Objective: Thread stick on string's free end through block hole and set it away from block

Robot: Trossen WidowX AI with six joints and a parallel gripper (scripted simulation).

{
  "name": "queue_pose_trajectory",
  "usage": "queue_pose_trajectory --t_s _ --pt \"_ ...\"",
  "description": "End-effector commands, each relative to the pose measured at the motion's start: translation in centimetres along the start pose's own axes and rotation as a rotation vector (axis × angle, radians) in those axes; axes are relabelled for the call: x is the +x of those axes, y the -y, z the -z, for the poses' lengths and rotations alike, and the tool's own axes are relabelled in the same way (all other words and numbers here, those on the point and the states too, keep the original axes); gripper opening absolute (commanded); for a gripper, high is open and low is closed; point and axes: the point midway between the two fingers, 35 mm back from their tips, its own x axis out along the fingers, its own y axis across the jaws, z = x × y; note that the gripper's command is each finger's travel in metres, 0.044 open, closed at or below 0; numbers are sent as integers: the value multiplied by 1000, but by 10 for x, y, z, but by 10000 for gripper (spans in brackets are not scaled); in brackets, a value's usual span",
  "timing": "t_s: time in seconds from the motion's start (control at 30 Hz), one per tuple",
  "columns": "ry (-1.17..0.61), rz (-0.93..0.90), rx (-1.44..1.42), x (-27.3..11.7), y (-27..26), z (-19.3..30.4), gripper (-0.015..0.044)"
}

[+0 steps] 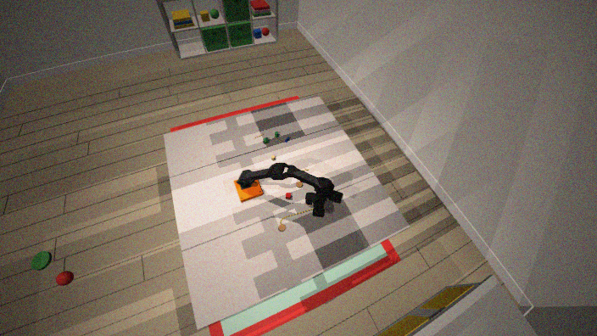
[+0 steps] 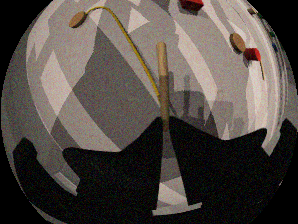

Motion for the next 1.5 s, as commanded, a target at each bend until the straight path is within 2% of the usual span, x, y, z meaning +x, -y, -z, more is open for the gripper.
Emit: queue_pose_trajectory --t_s 0.0,0.57,1.47 --pt "-2 7 0 2 5 4 0" --pt "-37 16 3 2 19 20 0" --pt "-37 18 3 21 38 13 0"
